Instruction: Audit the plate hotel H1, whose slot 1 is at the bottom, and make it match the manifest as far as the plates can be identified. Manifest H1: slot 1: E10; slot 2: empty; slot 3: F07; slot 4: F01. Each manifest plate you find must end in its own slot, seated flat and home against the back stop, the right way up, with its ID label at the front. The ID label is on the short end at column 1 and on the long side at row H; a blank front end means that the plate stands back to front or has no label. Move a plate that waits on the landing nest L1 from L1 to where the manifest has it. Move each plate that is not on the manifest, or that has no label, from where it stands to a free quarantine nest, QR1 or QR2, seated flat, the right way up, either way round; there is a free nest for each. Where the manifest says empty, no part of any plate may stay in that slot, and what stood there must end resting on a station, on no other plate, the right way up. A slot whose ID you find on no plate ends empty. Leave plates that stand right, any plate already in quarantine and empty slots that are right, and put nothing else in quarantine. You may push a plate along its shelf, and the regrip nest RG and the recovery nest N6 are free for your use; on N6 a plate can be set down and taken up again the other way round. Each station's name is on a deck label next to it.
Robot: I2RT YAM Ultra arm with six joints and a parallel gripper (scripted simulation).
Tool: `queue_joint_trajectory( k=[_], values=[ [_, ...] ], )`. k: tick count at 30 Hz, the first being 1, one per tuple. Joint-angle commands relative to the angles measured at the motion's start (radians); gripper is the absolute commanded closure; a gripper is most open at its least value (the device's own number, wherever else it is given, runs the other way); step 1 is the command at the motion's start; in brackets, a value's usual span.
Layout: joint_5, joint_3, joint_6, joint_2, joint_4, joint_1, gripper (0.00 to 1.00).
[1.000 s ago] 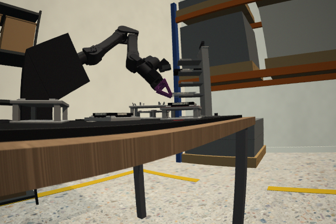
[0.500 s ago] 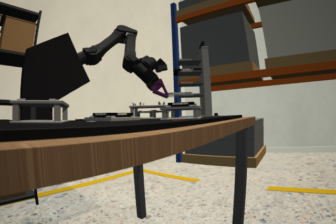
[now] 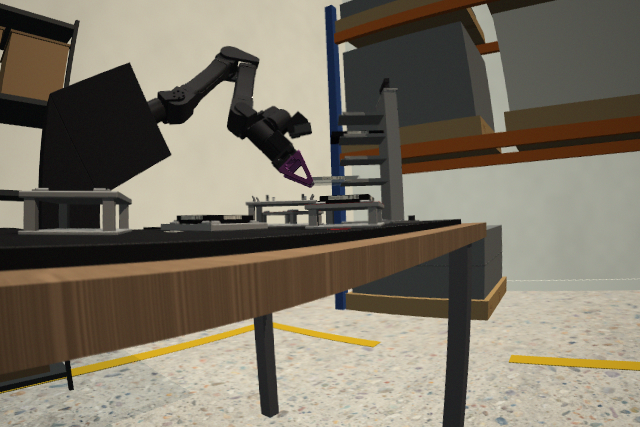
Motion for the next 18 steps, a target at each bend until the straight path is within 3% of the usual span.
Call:
queue_joint_trajectory(
  k=[1,18],
  values=[
    [0.019,-0.017,0.0,-0.014,0.016,0.001,0.14],
    [0.054,-0.093,-0.002,-0.049,0.057,0.036,0.14]
  ],
)
